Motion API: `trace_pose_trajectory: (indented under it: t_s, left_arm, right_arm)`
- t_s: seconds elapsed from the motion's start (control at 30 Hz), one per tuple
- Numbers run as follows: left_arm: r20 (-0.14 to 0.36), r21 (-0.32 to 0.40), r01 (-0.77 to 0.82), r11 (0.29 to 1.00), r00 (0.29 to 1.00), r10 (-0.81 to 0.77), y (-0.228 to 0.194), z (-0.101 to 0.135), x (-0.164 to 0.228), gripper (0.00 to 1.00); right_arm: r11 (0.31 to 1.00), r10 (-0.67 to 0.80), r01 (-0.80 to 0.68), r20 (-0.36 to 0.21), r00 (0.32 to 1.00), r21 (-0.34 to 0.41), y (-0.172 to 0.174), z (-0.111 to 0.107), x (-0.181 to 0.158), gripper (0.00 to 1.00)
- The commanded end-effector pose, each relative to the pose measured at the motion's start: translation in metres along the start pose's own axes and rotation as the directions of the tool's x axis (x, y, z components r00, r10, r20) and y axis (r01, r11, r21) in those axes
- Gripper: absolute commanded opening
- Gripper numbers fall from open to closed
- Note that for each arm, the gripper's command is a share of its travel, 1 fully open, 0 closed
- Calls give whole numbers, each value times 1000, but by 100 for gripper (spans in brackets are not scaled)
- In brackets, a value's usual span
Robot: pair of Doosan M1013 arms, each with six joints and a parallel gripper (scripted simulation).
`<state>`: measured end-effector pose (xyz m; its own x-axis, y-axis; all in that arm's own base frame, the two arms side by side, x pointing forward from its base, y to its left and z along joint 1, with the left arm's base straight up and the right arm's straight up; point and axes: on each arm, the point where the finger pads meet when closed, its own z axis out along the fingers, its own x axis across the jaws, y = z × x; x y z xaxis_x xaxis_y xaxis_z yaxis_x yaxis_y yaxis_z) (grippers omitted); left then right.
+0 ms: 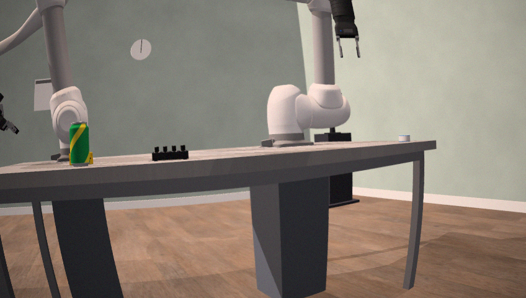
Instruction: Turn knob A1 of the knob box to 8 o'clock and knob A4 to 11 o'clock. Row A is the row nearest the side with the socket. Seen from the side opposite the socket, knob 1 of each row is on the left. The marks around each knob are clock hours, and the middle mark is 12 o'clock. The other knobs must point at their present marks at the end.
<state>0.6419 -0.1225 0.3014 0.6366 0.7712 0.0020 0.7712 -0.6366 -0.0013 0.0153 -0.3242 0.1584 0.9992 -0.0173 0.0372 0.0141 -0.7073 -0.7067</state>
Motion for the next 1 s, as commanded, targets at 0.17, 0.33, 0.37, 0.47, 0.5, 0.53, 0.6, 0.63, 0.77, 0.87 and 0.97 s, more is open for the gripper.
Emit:
trace_pose_trajectory:
  t_s: [0.17,0.33,0.37,0.47,0.5,0.53,0.6,0.63,0.77,0.87,0.97]
  left_arm:
    - [0,-3,-318,948,948,318,40,17,-46,100]
    - [0,-3,-515,857,857,515,64,29,-80,100]
    - [0,-3,-552,834,834,552,69,32,-87,100]
    - [-1,-3,-652,758,758,652,83,39,-108,100]
    - [-1,-3,-683,730,731,683,87,42,-116,100]
    - [-1,-3,-713,701,701,713,91,44,-123,100]
    - [-1,-3,-769,639,639,769,99,49,-138,100]
    - [-1,-3,-795,606,606,795,103,51,-146,100]
    - [-2,-3,-843,538,538,843,111,56,-161,100]
    - [-2,-3,-923,384,384,923,126,66,-195,100]
    - [-2,-3,-965,262,262,965,136,74,-220,100]
  right_arm:
    - [1000,0,0,0,1000,-1,0,0,0,100]
    - [1000,0,0,0,1000,-1,0,0,0,100]
    - [1000,0,0,0,1000,-1,0,0,0,100]
    - [1000,0,0,0,1000,-1,0,0,0,100]
    - [1000,0,0,0,1000,-1,0,0,0,100]
    - [1000,0,0,0,1000,-1,0,0,0,100]
    - [1000,0,0,0,1000,-1,0,0,0,100]
    - [1000,0,0,0,1000,-1,0,0,0,100]
    - [1000,0,0,0,1000,-1,0,0,0,100]
    - [1000,0,0,0,1000,-1,0,0,0,100]
    - [1000,0,0,0,1000,-1,0,0,0,100]
